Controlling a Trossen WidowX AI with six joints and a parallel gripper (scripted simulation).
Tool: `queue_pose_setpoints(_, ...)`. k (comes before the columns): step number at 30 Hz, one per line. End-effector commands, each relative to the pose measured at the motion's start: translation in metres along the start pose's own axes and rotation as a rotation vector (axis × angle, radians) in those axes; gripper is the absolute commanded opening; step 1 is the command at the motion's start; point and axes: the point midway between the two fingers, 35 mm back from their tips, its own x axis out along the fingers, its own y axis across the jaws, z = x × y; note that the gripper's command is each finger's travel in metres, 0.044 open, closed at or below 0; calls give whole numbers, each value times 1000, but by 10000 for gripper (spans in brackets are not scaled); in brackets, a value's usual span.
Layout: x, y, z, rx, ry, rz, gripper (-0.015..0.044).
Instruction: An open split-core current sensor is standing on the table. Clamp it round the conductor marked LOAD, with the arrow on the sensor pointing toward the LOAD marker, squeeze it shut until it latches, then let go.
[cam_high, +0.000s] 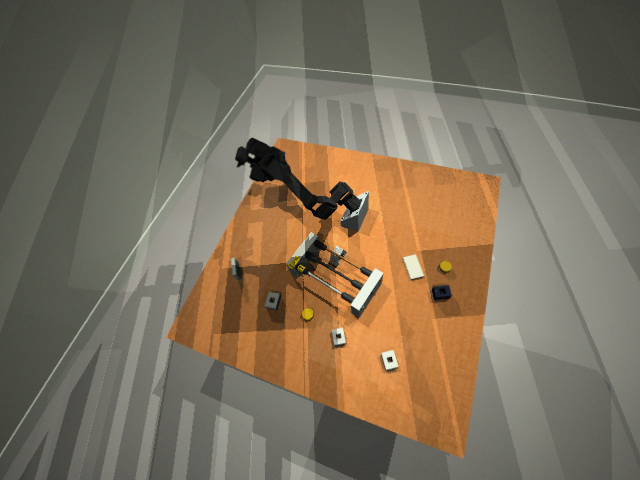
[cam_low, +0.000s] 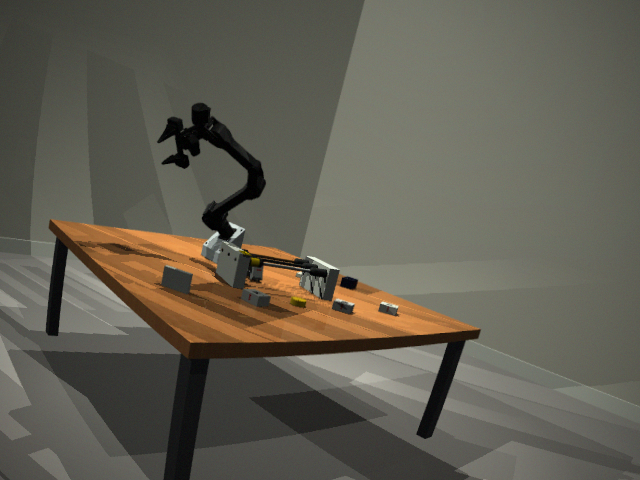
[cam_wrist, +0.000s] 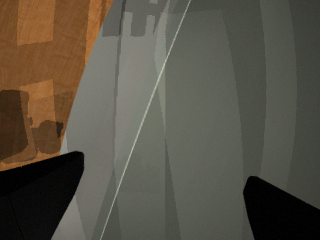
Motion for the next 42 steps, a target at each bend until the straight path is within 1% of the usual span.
queue_pose_setpoints(1,-1,-1,-1,-1,-3,-4,426)
queue_pose_setpoints(2,-3,-4,-2,-3,-10,-18,440)
queue_pose_setpoints(3,-7,-8,-5,0,-24,-39,440)
queue_pose_setpoints(6,-13,-11,-23,126,-99,-78,440)
queue_pose_setpoints(10,-13,-8,-43,309,-205,-105,440)
queue_pose_setpoints(12,-8,-1,-55,356,-205,-90,440)
queue_pose_setpoints(17,7,8,-66,579,-345,-82,440)
queue_pose_setpoints(22,27,20,-62,795,-491,-38,440)
queue_pose_setpoints(27,47,33,-42,1003,-638,43,440)
queue_pose_setpoints(33,62,47,2,1226,-807,188,440)
queue_pose_setpoints(38,59,57,51,1384,-937,347,440)
queue_pose_setpoints(42,45,65,93,1489,-1032,496,440)
